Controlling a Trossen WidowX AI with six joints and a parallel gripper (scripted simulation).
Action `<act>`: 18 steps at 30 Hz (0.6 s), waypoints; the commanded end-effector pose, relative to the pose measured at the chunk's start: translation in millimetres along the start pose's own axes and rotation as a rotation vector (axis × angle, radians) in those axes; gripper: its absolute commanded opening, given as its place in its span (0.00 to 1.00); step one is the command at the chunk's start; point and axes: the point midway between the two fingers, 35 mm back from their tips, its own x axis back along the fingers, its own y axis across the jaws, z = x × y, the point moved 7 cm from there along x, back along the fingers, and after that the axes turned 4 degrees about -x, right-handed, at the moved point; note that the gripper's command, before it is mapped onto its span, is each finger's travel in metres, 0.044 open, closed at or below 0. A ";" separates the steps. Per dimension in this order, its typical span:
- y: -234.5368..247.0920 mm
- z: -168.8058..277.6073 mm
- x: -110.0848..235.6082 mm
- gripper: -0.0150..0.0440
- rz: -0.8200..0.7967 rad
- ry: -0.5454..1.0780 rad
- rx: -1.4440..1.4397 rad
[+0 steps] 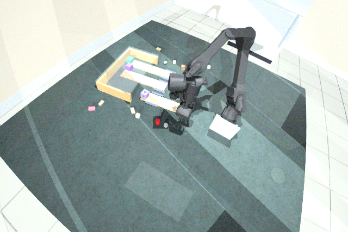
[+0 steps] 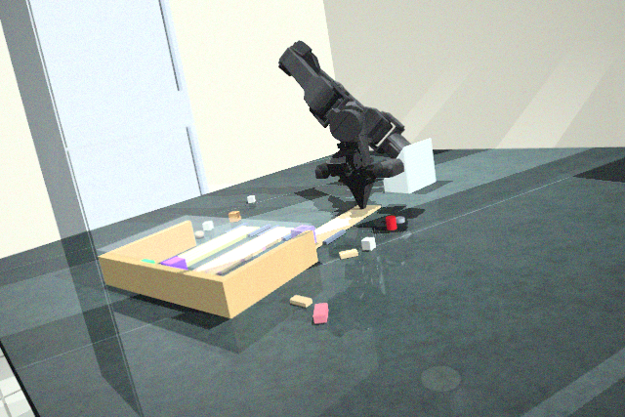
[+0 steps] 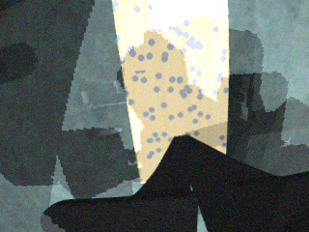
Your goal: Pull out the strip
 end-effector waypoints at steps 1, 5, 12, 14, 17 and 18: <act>-0.7 6.5 -3.3 0.25 0.001 0.021 0.003; -0.7 6.5 -3.3 0.25 0.001 0.021 0.003; 0.2 -2.2 41.9 0.25 -0.002 0.020 0.003; 0.2 -2.2 41.9 0.25 -0.002 0.020 0.003; 1.6 -12.4 39.8 0.34 -0.001 0.020 -0.058; 2.0 -18.4 39.7 0.39 -0.001 0.020 -0.091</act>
